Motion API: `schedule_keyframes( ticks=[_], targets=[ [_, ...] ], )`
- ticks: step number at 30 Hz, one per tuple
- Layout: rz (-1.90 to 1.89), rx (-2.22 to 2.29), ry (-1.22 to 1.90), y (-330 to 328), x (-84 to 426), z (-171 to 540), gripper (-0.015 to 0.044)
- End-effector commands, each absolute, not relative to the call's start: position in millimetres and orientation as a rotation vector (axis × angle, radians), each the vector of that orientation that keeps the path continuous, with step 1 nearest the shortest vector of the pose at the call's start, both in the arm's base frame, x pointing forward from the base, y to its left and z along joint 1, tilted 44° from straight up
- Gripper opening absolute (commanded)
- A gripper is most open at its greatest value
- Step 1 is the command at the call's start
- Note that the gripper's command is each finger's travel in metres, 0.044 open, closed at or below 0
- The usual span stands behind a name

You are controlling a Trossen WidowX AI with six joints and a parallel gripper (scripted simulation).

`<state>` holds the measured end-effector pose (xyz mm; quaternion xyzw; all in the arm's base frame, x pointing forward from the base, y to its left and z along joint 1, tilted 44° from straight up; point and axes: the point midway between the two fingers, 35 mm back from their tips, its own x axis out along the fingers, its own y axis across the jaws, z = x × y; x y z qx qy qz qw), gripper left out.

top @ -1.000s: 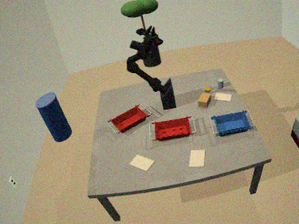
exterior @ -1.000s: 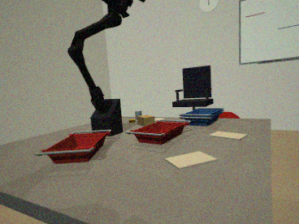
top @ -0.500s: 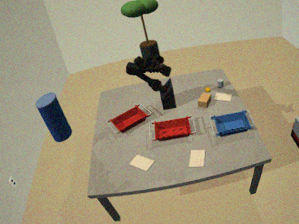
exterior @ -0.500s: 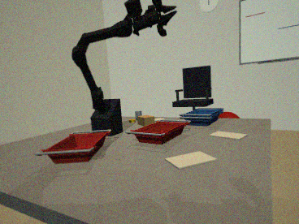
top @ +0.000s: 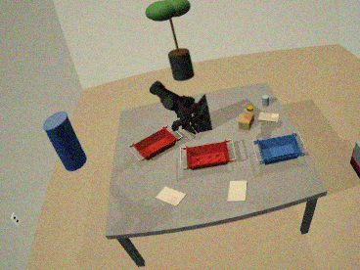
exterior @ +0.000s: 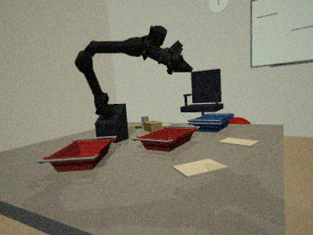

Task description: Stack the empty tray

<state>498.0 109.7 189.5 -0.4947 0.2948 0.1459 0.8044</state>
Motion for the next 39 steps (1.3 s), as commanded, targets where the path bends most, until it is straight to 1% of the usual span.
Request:
schedule_keyframes(
  ticks=[1, 9, 16, 18, 26, 39],
  targets=[
    [0.182, -0.966, 0.829, 59.0, 486.1, 160.5, 0.0085],
    [-0.200, -0.733, 1.197, -45.6, 436.5, 121.2, 0.0085],
    [-0.614, -0.565, 1.439, -126.0, 370.2, 107.6, 0.0085],
    [-0.653, -0.554, 1.456, -132.3, 363.7, 107.5, 0.0085],
    [-0.653, -0.554, 1.456, -135.6, 364.1, 104.0, 0.0085],
    [-0.656, -0.556, 1.455, -174.6, 363.5, 65.2, 0.0085]
  ],
)
